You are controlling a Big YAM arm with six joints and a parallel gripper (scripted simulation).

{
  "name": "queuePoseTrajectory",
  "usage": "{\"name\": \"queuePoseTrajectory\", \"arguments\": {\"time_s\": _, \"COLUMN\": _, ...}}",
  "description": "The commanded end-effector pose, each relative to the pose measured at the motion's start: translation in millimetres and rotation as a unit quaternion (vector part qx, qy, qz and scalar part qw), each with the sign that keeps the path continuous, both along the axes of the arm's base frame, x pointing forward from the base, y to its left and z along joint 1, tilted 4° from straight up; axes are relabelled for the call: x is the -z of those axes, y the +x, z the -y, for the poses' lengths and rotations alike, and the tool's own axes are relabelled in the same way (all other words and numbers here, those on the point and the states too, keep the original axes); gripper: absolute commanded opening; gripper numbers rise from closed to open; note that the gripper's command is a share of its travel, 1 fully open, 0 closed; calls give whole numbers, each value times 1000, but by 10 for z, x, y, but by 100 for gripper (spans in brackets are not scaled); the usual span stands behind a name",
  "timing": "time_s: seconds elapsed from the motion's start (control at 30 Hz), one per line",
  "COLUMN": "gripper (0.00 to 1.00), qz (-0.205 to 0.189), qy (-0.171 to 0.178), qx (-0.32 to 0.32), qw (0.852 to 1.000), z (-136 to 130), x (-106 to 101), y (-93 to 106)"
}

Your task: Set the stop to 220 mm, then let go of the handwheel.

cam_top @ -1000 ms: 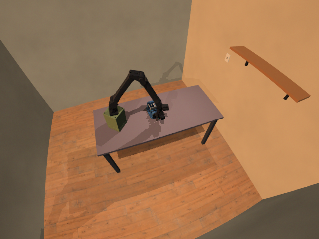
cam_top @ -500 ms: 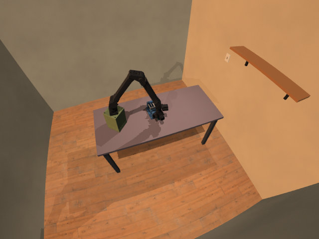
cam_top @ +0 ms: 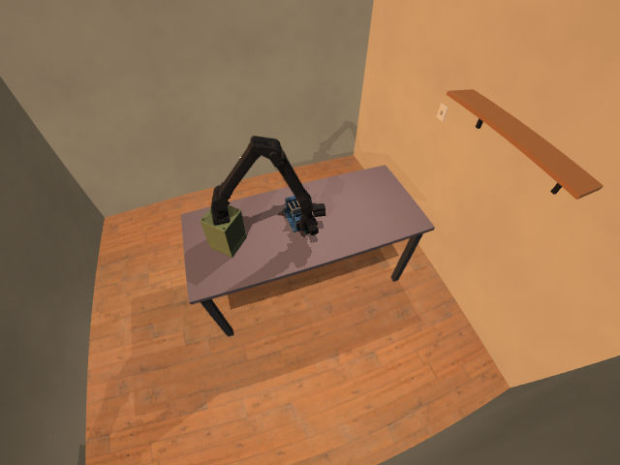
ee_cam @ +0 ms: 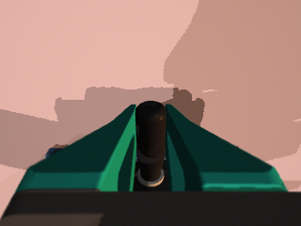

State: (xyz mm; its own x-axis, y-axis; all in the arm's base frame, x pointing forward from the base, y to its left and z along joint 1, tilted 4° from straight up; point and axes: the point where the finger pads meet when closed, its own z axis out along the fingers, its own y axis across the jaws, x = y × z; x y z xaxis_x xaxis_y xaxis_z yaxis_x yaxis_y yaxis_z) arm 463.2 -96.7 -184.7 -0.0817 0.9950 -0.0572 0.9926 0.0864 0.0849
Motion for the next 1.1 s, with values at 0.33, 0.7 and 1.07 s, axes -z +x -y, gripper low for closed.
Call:
{"name": "queuePoseTrajectory", "arguments": {"time_s": 0.33, "gripper": 6, "qz": -16, "qy": -3, "qx": 2, "qw": 1000, "z": 92, "x": -3, "y": -229}}
{"name": "queuePoseTrajectory", "arguments": {"time_s": 0.7, "gripper": 6, "qz": -8, "qy": -5, "qx": 2, "qw": 1000, "z": 103, "x": -137, "y": -172}}
{"name": "queuePoseTrajectory", "arguments": {"time_s": 1.07, "gripper": 6, "qz": -8, "qy": -5, "qx": 2, "qw": 1000, "z": 101, "x": -154, "y": -163}}
